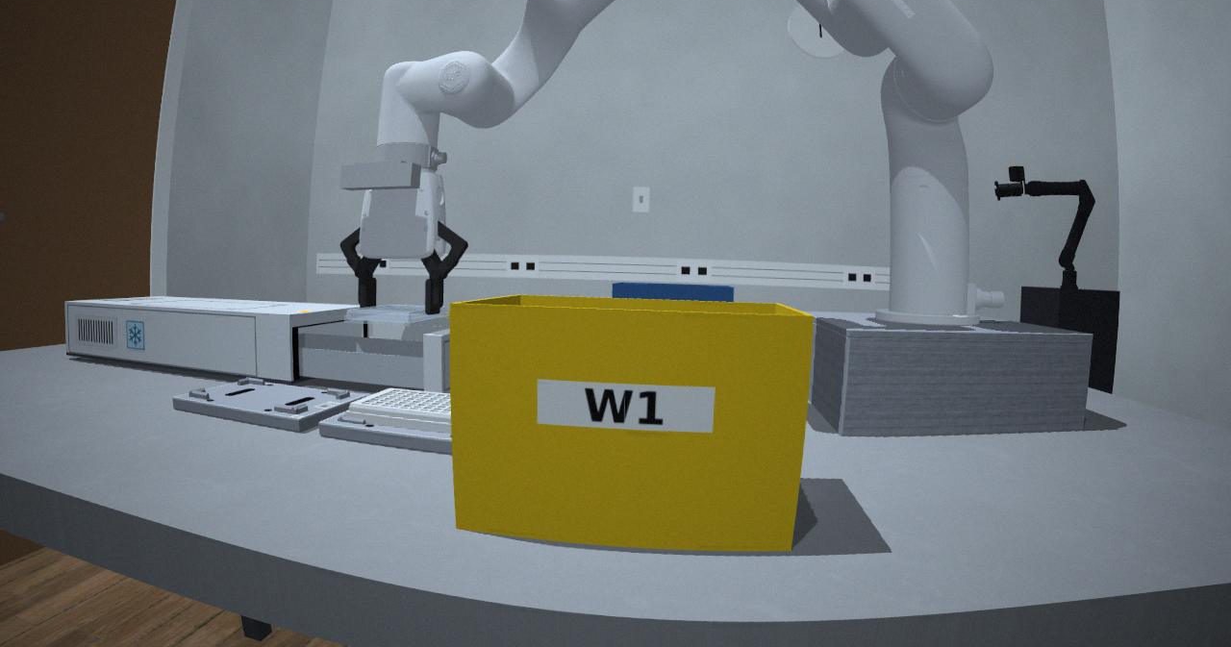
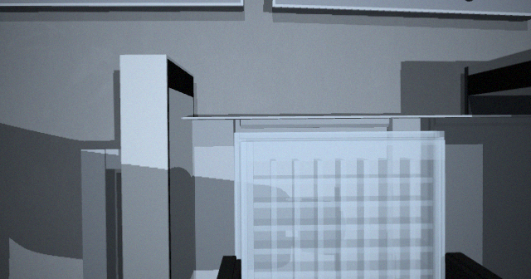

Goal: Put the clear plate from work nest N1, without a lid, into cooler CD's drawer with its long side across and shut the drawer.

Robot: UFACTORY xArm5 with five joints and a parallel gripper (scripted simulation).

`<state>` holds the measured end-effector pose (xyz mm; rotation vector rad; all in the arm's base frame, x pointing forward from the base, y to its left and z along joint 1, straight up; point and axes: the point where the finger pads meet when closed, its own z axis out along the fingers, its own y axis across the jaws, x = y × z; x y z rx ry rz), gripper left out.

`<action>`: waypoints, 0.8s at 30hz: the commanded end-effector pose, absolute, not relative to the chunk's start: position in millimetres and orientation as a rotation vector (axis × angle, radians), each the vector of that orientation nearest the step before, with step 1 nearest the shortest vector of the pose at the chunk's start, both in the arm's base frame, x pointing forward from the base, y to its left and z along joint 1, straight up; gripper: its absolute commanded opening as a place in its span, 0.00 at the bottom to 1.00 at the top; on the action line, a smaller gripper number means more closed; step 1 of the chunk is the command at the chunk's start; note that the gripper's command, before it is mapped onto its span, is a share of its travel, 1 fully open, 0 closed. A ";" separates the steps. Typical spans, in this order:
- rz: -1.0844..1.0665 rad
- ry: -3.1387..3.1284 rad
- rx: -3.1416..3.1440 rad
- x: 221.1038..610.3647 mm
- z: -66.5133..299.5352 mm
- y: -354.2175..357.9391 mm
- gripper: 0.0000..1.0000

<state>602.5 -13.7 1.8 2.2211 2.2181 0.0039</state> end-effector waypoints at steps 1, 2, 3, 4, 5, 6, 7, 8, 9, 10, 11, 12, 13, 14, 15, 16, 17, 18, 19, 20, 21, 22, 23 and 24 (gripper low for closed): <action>0.013 2.216 2.219 604.7 -1.9 -13.7 0.00; 0.013 2.216 2.219 604.7 -3.5 -13.6 0.00; 0.013 2.216 2.219 604.7 -3.5 -13.6 0.00; 0.013 2.216 2.219 604.7 -3.5 -13.6 0.00; 0.013 2.216 2.219 604.8 -5.2 -13.6 0.00; 0.013 2.216 2.219 604.8 -6.9 -13.6 0.00; 0.013 2.216 2.219 604.8 -8.5 -13.6 0.00; 0.013 2.216 2.219 604.8 -10.2 -13.6 0.00; 0.013 2.216 2.219 604.8 -11.9 -13.6 0.00; 0.013 2.216 2.219 604.8 -13.6 -13.6 0.00; 0.013 2.216 2.219 604.8 -15.2 -13.6 0.00; 0.013 2.216 2.219 604.8 -16.9 -13.6 0.00; 0.013 2.216 2.219 604.8 -18.6 -13.6 0.00; 0.013 2.216 2.219 604.8 -20.2 -13.6 0.00; 0.013 2.216 2.219 604.9 -21.9 -13.5 0.00; 0.013 2.216 2.219 604.9 -23.6 -13.5 0.00; 0.013 2.216 2.219 604.9 -25.2 -13.5 0.00; 0.013 2.216 2.219 604.9 -26.9 -13.5 0.00; 0.013 2.216 2.219 604.9 -28.6 -13.5 0.00; 0.013 2.216 2.219 604.9 -28.6 -13.5 0.00; 0.013 2.216 2.219 604.9 -28.6 -13.5 0.00; 0.013 2.216 2.219 605.0 -30.2 -13.5 0.00; 0.013 2.216 2.219 605.0 -31.9 -13.5 0.00; 0.013 2.216 2.219 605.0 -33.6 -13.5 0.00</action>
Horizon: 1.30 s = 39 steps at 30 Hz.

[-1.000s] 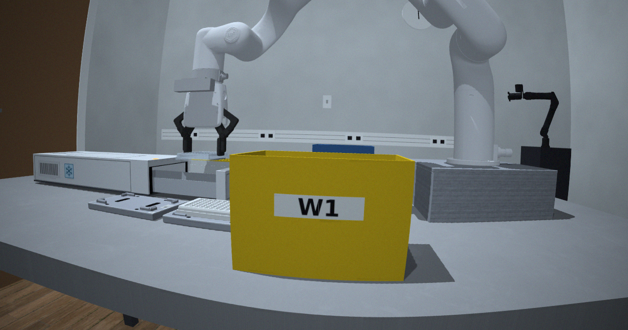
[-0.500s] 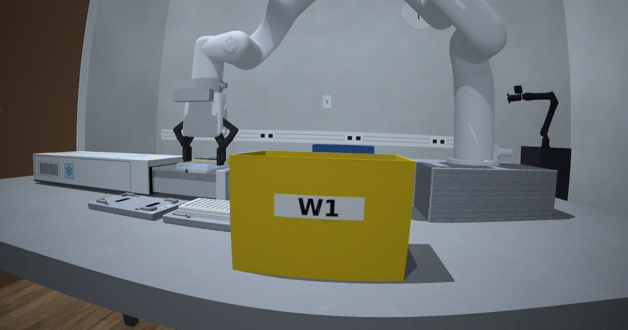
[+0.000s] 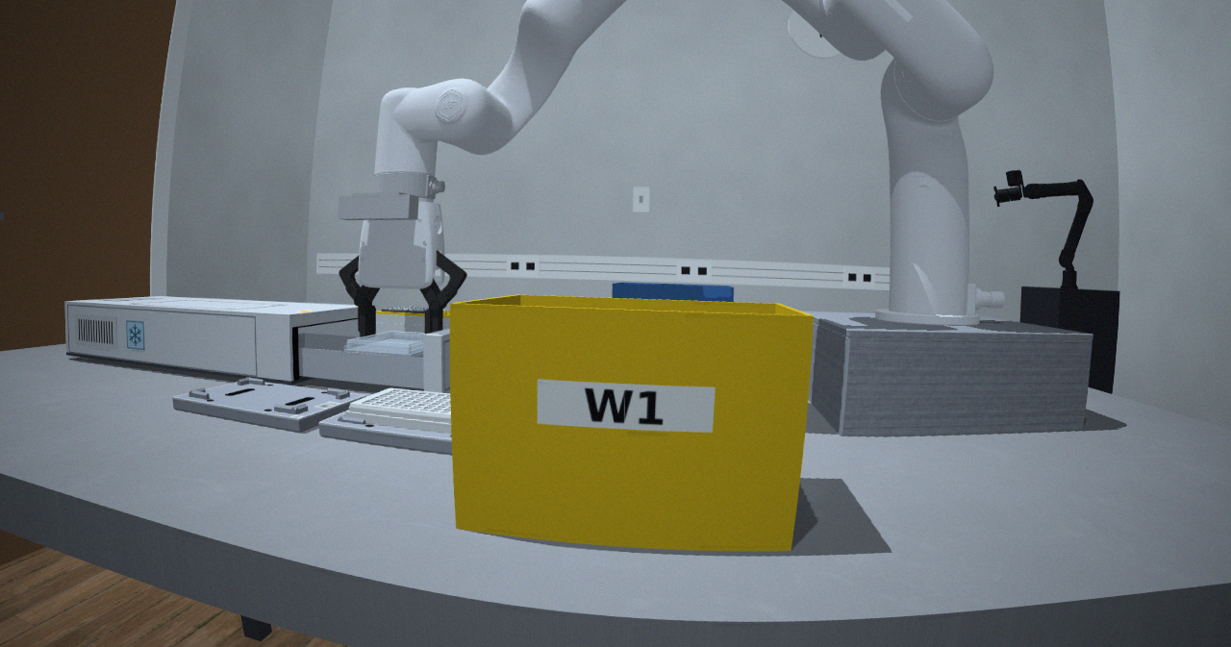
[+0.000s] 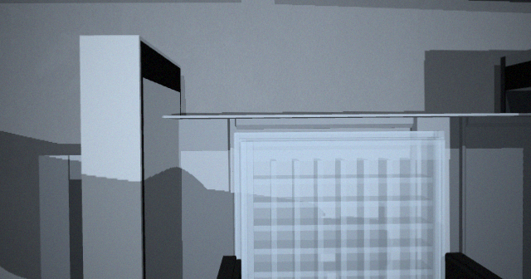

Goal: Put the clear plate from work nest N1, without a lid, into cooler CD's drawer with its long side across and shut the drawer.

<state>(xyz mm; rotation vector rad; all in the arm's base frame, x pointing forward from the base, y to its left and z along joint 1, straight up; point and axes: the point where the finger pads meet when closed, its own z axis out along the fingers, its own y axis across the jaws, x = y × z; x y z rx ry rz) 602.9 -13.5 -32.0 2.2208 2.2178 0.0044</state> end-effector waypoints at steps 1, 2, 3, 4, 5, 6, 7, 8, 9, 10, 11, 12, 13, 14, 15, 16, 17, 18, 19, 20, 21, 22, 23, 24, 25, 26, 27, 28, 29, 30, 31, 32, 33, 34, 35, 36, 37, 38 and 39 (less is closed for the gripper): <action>0.013 2.216 2.219 605.0 -35.3 -13.5 0.00; 0.013 2.216 2.219 605.0 -36.9 -13.5 0.00; 0.013 2.216 2.219 605.0 -38.6 -13.5 0.00; 0.013 2.216 2.219 605.0 -40.3 -13.5 0.00; 0.013 2.216 2.219 605.0 -40.5 -13.5 0.00; 0.013 2.216 2.219 605.0 -40.5 -13.5 0.00; 0.013 2.216 2.219 605.0 -40.5 -13.5 0.00; 0.013 2.216 2.219 605.1 -40.5 -13.5 0.00; 0.013 2.216 2.219 605.1 -40.5 -13.5 0.00; 0.013 2.216 2.219 605.1 -40.5 -13.5 0.00; 0.013 2.216 2.219 605.1 -40.5 -13.5 0.00; 0.013 2.216 2.219 605.1 -40.5 -13.5 0.00; 0.013 2.216 2.219 605.1 -40.5 -13.5 0.00; 0.013 2.216 2.219 605.1 -40.5 -13.5 0.00; 0.013 2.216 2.219 605.1 -40.5 -13.5 0.00; 0.013 2.216 2.219 605.1 -40.5 -13.5 0.00; 0.013 2.216 2.219 605.1 -40.5 -13.5 0.00; 0.013 2.216 2.219 605.1 -40.5 -13.5 0.00; 0.013 2.216 2.219 605.0 -40.5 -13.5 0.00; 0.013 2.216 2.219 605.0 -40.5 -13.5 0.00; 0.013 2.216 2.219 605.0 -40.5 -13.5 0.00; 0.013 2.216 2.219 605.0 -40.5 -13.5 0.00; 0.013 2.216 2.219 605.0 -40.5 -13.5 0.00; 0.013 2.216 2.219 605.0 -40.5 -13.5 0.00; 0.013 2.216 2.219 605.0 -40.5 -13.5 0.00; 0.013 2.216 2.219 605.0 -40.5 -13.5 0.00; 0.013 2.216 2.219 605.0 -40.5 -13.5 0.00; 0.013 2.216 2.219 605.0 -40.5 -13.5 0.00; 0.013 2.216 2.219 605.0 -40.5 -13.5 0.00; 0.013 2.216 2.219 605.0 -40.5 -13.5 0.00; 0.013 2.216 2.219 605.0 -40.5 -13.5 0.00; 0.013 2.216 2.219 605.0 -40.5 -13.5 0.00; 0.013 2.216 2.219 605.0 -40.5 -13.5 0.00; 0.013 2.216 2.219 605.0 -40.5 -13.4 0.00; 0.013 2.216 2.219 605.0 -40.5 -13.4 0.00; 0.013 2.216 2.219 605.0 -40.5 -13.4 0.00; 0.013 2.216 2.219 605.0 -40.5 -13.4 0.00; 0.013 2.216 2.219 605.0 -40.5 -13.4 0.00; 0.013 2.216 2.219 605.0 -40.5 -13.4 0.00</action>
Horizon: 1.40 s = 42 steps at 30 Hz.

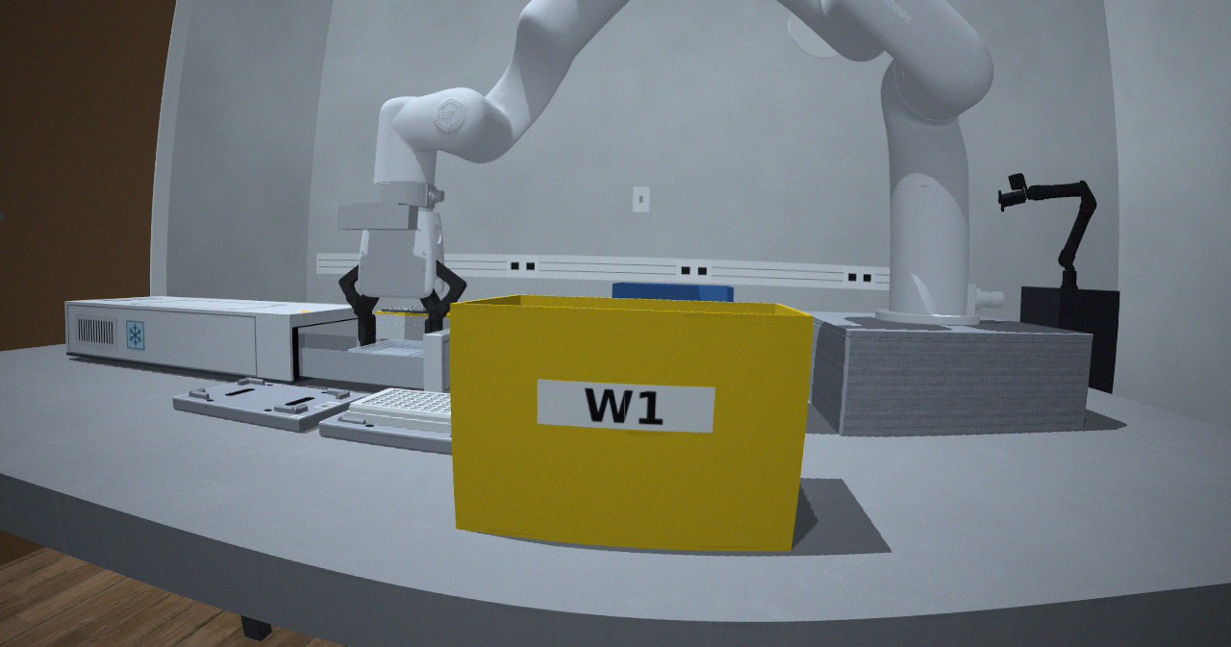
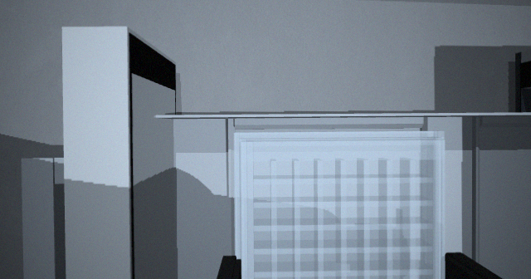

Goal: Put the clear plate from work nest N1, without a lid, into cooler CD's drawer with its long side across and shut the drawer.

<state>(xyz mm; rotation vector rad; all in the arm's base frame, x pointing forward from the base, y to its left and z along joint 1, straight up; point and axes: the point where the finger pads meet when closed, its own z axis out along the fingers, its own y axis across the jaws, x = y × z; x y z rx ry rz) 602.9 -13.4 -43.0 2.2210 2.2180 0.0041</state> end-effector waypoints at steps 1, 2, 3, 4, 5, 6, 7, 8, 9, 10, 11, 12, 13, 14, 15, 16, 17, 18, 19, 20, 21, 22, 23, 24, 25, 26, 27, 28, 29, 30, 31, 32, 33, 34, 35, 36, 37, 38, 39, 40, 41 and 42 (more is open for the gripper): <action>0.013 2.216 2.219 605.0 -40.5 -13.4 0.00; 0.013 2.216 2.219 605.0 -40.5 -13.4 0.00; 0.013 2.216 2.219 605.0 -40.5 -13.4 0.00; 0.013 2.216 2.219 605.0 -40.5 -13.4 0.00; 0.013 2.216 2.219 605.0 -40.5 -13.4 0.00; 0.013 2.216 2.219 605.0 -40.5 -13.4 0.00; 0.013 2.216 2.219 605.0 -40.5 -13.4 0.00; 0.013 2.216 2.219 605.0 -40.5 -13.4 0.00; 0.013 2.216 2.219 605.0 -40.5 -13.4 0.00; 0.013 2.216 2.219 605.0 -40.5 -13.4 0.00; 0.013 2.216 2.219 605.0 -40.5 -13.4 0.00; 0.013 2.216 2.219 605.0 -40.5 -13.4 0.00; 0.013 2.216 2.219 605.0 -40.5 -13.4 0.00; 0.013 2.216 2.219 605.0 -40.5 -13.4 0.00; 0.013 2.216 2.219 605.0 -40.5 -13.4 0.00; 0.013 2.216 2.219 605.0 -40.5 -13.4 0.00; 0.013 2.216 2.219 605.0 -40.5 -13.4 0.00; 0.013 2.216 2.219 605.0 -40.5 -13.4 0.00; 0.013 2.216 2.219 605.0 -41.1 -13.4 0.00; 0.013 2.216 2.219 605.0 -41.8 -13.4 0.00; 0.013 2.216 2.219 605.0 -42.5 -13.4 0.00; 0.013 2.216 2.219 605.0 -43.1 -13.4 0.00; 0.013 2.216 2.219 605.0 -43.8 -13.4 0.00; 0.013 2.216 2.219 605.0 -44.5 -13.4 0.00; 0.013 2.216 2.219 605.0 -44.5 -13.4 0.00; 0.013 2.216 2.219 605.0 -44.5 -13.4 0.00; 0.013 2.216 2.219 605.0 -45.1 -13.4 0.00; 0.013 2.216 2.219 605.0 -45.8 -13.4 0.00; 0.013 2.216 2.219 605.0 -46.5 -13.4 0.00; 0.013 2.216 2.219 605.0 -47.1 -13.4 0.00; 0.013 2.216 2.219 605.0 -47.8 -13.4 0.00; 0.013 2.216 2.219 605.0 -48.5 -13.4 0.00; 0.013 2.216 2.219 605.0 -49.1 -13.4 0.00; 0.013 2.216 2.219 605.0 -49.8 -13.4 0.00; 0.013 2.216 2.219 605.0 -50.5 -13.4 0.00; 0.013 2.216 2.219 605.0 -51.1 -13.4 0.00; 0.013 2.216 2.219 605.1 -51.8 -13.4 0.00; 0.013 2.216 2.219 605.1 -52.5 -13.4 0.00; 0.013 2.216 2.219 605.1 -53.1 -13.4 0.00; 0.013 2.216 2.219 605.1 -53.8 -13.4 0.00; 0.013 2.216 2.219 605.1 -54.5 -13.4 0.00; 0.013 2.216 2.219 605.1 -54.5 -13.4 0.00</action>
